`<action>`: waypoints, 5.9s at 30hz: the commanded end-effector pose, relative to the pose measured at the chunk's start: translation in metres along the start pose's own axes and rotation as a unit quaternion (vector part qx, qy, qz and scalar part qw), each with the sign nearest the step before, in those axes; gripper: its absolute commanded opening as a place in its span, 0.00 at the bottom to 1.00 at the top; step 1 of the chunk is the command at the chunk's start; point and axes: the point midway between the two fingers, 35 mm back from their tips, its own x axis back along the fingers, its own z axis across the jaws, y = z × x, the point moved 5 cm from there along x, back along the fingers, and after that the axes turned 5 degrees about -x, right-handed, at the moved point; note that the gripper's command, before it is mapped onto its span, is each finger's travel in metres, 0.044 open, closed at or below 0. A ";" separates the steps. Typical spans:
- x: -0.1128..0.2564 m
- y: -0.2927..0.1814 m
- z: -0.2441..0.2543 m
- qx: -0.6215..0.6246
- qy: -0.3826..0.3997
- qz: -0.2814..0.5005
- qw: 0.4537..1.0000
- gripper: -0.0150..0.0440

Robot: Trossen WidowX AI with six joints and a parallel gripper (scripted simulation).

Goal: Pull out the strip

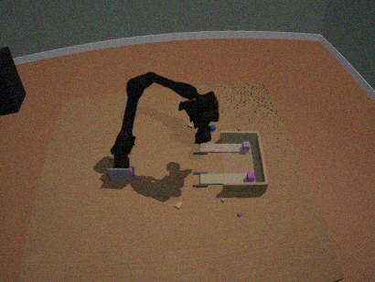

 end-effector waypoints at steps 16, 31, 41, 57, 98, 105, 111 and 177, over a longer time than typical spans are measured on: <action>-0.065 -0.014 0.055 -0.006 -0.058 0.205 0.977 0.25; -0.088 -0.021 0.054 -0.006 -0.059 0.204 0.977 0.25; -0.103 -0.028 0.054 -0.006 -0.058 0.204 0.977 0.25; -0.124 -0.038 0.053 -0.006 -0.056 0.204 0.977 0.25; -0.127 -0.039 0.052 -0.006 -0.056 0.204 0.977 0.25; -0.127 -0.038 0.052 -0.006 -0.056 0.204 0.977 0.25; -0.128 -0.038 0.052 -0.006 -0.056 0.204 0.977 0.25; -0.100 -0.110 0.046 -0.008 -0.056 0.206 0.977 0.25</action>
